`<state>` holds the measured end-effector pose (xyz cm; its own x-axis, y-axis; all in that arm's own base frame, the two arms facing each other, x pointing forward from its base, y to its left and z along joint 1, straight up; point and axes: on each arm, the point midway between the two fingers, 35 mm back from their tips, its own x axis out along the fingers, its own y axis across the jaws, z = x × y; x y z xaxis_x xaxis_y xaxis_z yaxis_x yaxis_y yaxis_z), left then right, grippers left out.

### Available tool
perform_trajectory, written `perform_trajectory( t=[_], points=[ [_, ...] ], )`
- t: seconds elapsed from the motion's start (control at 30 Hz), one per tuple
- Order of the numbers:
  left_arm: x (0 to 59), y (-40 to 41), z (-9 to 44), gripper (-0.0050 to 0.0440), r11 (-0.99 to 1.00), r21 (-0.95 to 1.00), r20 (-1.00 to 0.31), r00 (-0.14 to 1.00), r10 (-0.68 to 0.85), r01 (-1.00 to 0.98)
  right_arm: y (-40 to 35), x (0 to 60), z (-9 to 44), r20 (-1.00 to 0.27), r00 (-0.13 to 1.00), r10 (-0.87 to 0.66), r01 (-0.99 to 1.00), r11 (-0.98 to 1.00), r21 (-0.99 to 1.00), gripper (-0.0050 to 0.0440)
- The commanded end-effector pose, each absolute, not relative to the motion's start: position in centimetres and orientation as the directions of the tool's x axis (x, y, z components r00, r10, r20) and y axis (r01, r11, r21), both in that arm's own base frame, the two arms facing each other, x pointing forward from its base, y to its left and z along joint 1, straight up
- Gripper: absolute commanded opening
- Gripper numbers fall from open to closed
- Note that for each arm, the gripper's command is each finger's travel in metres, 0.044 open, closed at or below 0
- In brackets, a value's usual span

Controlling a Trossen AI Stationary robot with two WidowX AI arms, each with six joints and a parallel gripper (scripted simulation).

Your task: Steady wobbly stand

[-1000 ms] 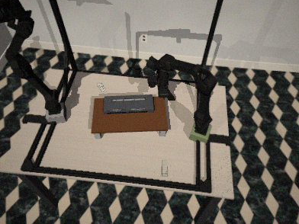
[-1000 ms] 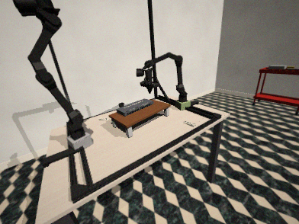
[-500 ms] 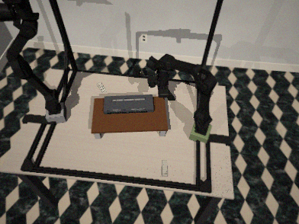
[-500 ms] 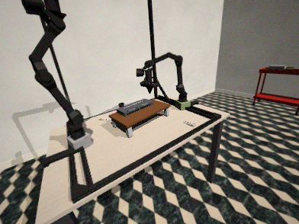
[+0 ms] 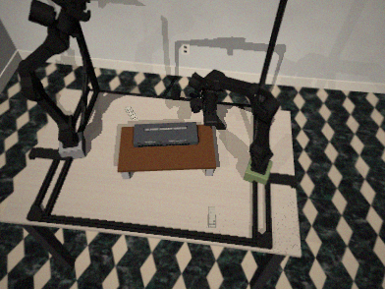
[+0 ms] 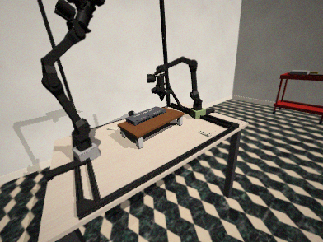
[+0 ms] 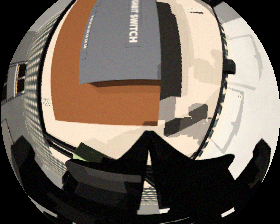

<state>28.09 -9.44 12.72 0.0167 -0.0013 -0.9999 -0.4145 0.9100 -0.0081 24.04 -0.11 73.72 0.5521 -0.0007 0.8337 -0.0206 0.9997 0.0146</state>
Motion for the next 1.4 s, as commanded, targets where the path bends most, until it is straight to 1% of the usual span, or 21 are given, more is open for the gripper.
perform_trajectory(
  t=[0.0,0.2,0.4,0.53,0.67,0.77,0.97,1.13,1.3,1.33,1.37],
  points=[
    [28.1,-9.4,12.7,0.0,0.91,-0.008,-1.0,0.017,-0.001,-0.414,-0.1,29.3,69.8,0.718,0.696,-0.001,-0.025,0.999,0.026,0.0],
    [28.1,-9.4,12.7,0.0,0.91,-0.008,-1.0,0.017,-0.001,-0.414,-0.1,36.0,62.0,0.46,0.888,-0.002,-0.022,0.999,0.046,0.0],
    [28.1,-9.4,12.7,0.0,0.91,-0.008,-1.0,0.017,-0.001,-0.414,-0.1,36.0,62.0,0.46,0.888,-0.002,-0.022,0.999,0.046,0.0],
    [28.1,-9.4,12.7,0.0,0.91,-0.008,-1.0,0.017,-0.001,-0.414,-0.1,39.3,56.6,0.275,0.961,-0.001,-0.014,0.999,0.052,0.0],
    [28.1,-9.4,12.7,0.0,0.91,-0.008,-1.0,0.017,-0.001,-0.414,-0.1,41.4,50.6,0.074,0.997,-0.001,-0.004,0.998,0.064,0.0],
    [28.1,-9.4,12.7,0.0,0.91,-0.008,-1.0,0.017,-0.001,-0.414,-0.1,42.3,46.0,-0.08,0.997,-0.001,0.006,0.997,0.07,0.0],
    [28.1,-9.4,12.7,0.0,0.91,-0.008,-1.0,0.017,-0.001,-0.414,-0.1,42.3,46.0,-0.08,0.997,-0.001,0.006,0.997,0.07,0.0],
    [28.1,-9.4,12.7,0.0,0.91,-0.008,-1.0,0.017,-0.001,-0.414,-0.1,42.6,39.0,-0.313,0.95,0.0,0.024,0.997,0.073,0.0],
    [28.1,-9.4,12.7,0.0,0.91,-0.008,-1.0,0.017,-0.001,-0.414,0.0,41.3,31.8,-0.539,0.842,0.001,0.047,0.996,0.075,0.0],
    [28.1,-9.4,12.7,0.0,0.91,-0.008,-1.0,0.017,-0.001,-0.414,0.0,40.9,30.4,-0.581,0.814,0.001,0.052,0.996,0.074,0.0],
    [28.1,-9.4,12.7,0.0,0.91,-0.008,-1.0,0.017,-0.001,-0.414,0.0,40.9,30.4,-0.581,0.814,0.001,0.052,0.996,0.074,0.0]
  ],
)
